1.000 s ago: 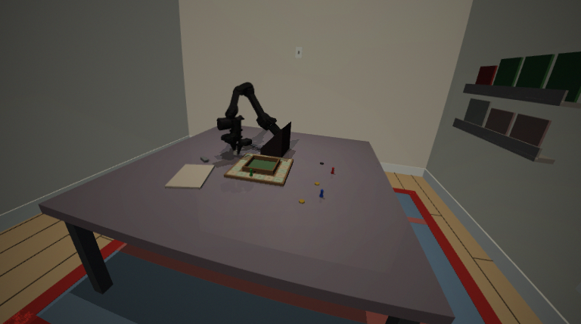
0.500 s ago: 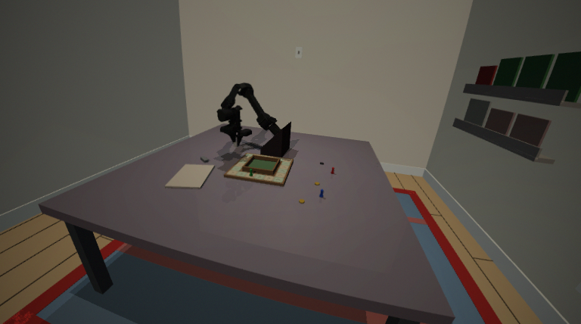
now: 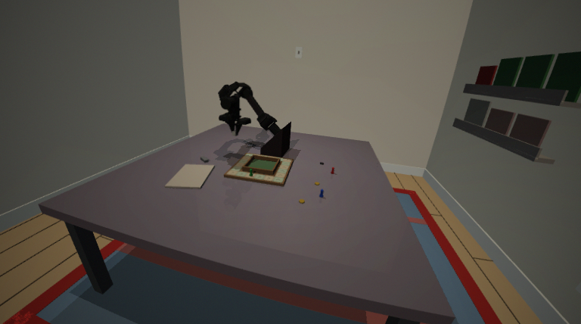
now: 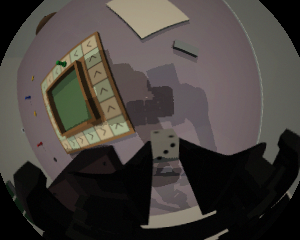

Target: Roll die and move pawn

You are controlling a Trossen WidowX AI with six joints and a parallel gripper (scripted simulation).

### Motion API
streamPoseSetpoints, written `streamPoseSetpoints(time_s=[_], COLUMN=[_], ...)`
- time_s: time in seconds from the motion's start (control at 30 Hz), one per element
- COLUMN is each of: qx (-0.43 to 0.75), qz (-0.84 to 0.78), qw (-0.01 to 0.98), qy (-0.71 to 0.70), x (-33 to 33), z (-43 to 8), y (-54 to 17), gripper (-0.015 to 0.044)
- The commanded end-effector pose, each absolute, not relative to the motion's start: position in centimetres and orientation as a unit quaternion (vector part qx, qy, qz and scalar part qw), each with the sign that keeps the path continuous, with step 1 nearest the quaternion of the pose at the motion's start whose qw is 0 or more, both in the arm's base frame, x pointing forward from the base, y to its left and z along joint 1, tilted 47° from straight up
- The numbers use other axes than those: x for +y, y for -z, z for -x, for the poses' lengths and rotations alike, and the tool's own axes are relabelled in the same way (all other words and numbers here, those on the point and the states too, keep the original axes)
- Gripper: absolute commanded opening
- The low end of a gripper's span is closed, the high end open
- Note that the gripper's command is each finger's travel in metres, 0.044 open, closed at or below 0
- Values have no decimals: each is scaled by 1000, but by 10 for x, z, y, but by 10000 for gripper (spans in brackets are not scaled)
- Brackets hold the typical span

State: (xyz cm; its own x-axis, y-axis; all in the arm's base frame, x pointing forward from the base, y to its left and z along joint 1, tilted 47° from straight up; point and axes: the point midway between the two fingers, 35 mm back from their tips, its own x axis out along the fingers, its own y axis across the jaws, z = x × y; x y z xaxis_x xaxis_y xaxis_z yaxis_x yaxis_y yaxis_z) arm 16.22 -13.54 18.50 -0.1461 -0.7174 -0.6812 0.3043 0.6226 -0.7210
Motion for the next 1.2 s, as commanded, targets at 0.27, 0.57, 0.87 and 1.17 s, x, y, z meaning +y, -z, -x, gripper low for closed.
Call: streamPoseSetpoints(time_s=[0.27,0.57,0.87,1.17], qx=[685,724,748,754], qz=[236,324,408,483], qw=[610,571,515,445], qy=[321,213,96,-21], x=[-127,-114,-99,-81], z=[-190,-221,-248,-269], y=[-169,-143,-112,-78], gripper=[0,0,0,0])
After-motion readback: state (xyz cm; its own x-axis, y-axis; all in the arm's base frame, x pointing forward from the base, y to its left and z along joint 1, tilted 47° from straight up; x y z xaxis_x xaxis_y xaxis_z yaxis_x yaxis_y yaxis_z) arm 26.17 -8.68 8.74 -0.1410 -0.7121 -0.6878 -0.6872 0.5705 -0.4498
